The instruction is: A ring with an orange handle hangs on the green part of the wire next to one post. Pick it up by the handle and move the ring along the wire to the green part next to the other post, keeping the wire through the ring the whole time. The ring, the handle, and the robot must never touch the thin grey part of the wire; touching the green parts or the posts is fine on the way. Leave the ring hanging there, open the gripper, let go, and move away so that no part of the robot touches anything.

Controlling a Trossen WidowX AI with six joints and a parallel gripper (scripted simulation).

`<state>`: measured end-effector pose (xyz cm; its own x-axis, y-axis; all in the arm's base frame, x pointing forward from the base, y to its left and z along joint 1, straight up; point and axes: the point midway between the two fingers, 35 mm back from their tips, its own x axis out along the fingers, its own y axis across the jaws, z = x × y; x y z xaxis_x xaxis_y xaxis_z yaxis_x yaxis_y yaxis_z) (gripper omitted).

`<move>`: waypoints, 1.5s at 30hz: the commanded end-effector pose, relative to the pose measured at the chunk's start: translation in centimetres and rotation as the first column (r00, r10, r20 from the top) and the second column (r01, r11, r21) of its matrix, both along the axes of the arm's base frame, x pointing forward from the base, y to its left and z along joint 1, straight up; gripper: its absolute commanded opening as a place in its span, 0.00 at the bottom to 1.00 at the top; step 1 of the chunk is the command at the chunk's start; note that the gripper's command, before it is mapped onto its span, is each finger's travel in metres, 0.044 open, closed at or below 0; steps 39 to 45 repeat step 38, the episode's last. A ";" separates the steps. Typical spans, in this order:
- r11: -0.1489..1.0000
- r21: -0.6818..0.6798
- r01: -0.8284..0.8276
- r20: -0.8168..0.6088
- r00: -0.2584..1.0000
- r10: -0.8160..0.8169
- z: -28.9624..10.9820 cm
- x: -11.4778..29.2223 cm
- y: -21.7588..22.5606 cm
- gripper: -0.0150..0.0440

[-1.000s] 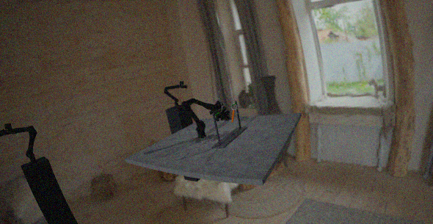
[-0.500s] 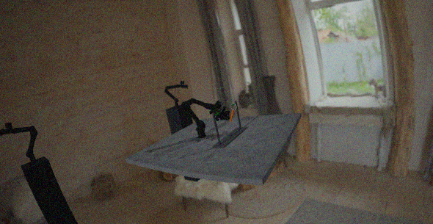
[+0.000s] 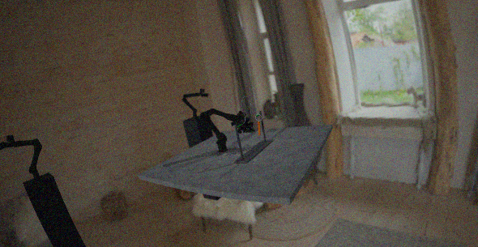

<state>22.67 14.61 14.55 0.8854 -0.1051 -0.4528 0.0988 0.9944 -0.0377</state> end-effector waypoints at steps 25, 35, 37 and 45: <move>1.000 -0.001 -0.004 0.007 1.000 0.004 2.1 -3.8 0.3 1.00; 1.000 -0.001 -0.004 0.007 1.000 0.004 2.1 -3.8 0.3 1.00; 1.000 -0.001 -0.004 0.007 1.000 0.004 2.1 -3.8 0.3 1.00; 1.000 -0.001 -0.004 0.007 1.000 0.004 2.1 -3.8 0.3 1.00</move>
